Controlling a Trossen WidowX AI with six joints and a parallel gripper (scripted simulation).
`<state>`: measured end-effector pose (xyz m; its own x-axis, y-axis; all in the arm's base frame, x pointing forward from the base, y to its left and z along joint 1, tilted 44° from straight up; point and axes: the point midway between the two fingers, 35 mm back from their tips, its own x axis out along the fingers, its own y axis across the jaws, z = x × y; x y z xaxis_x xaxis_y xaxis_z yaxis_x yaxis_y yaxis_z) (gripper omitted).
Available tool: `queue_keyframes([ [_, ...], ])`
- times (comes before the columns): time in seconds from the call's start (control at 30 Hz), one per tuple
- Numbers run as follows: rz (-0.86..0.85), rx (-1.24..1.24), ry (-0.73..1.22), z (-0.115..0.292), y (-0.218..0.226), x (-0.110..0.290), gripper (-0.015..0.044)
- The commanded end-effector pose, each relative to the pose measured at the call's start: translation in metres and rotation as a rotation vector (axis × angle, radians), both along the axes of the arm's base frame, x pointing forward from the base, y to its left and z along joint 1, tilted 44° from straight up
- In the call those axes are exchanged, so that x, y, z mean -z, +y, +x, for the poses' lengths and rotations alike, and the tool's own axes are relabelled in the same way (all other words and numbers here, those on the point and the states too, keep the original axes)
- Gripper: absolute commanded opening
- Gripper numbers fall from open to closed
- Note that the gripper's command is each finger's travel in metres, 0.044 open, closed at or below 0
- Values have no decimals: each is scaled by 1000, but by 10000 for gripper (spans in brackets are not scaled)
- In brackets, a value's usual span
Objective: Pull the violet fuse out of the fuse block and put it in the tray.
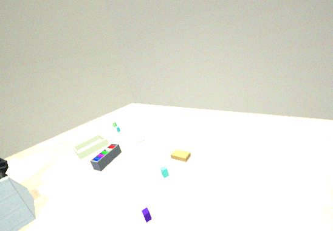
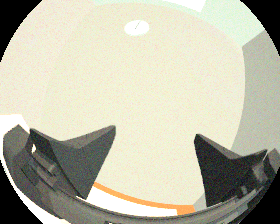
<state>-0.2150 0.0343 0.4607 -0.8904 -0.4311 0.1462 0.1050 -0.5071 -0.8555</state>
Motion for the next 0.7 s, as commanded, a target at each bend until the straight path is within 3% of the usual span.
queue_keyframes([
  [0.0, -3, 4, -1, 0, 1, 0, 374],
  [0.13, -83, 95, -18, -3, 21, 5, 269],
  [0.37, -342, 387, -101, 4, 113, 24, 85],
  [0.67, -743, 759, -126, 65, 226, 62, 70],
])
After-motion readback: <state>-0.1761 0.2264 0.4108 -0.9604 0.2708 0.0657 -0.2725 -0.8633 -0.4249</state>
